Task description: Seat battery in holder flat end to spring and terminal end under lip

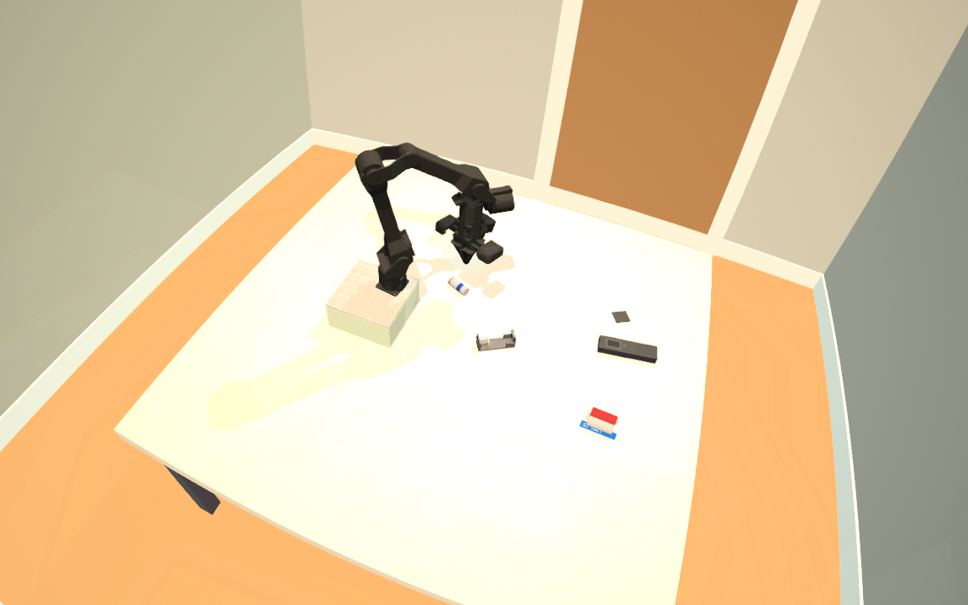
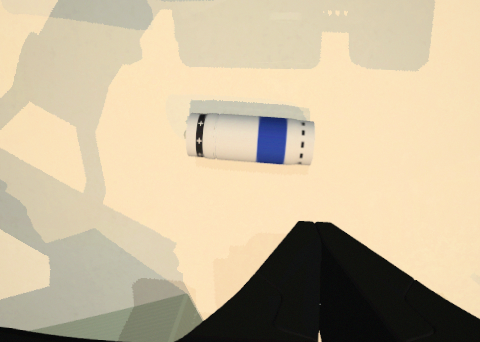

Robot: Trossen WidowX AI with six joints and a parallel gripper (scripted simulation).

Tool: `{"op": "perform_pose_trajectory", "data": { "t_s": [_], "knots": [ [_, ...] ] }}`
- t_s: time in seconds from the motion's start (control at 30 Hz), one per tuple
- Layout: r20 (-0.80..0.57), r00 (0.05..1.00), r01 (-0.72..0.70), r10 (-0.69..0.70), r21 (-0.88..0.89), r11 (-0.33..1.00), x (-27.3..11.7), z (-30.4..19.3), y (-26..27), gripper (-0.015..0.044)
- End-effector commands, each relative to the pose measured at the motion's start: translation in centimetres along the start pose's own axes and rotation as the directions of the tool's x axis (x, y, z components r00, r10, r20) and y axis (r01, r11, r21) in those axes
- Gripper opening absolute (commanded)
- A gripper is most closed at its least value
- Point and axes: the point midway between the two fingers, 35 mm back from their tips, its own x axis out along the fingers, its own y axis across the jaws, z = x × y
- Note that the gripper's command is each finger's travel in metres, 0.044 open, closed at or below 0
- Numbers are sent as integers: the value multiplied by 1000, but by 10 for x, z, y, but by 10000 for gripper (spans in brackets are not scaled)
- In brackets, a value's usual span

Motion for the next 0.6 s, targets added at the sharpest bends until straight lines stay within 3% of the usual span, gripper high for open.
{"op": "perform_pose_trajectory", "data": {
  "t_s": [0.0,0.33,0.4,0.57],
  "knots": [
    [4,1000,-1,1,4,1000,-11,-1,1,0],
    [-11,1000,-5,5,0,1000,-5,-3,2,0],
    [-9,1000,-4,5,57,998,-3,-3,2,52],
    [-6,1000,-1,4,470,882,14,0,7,184]
  ]
}}
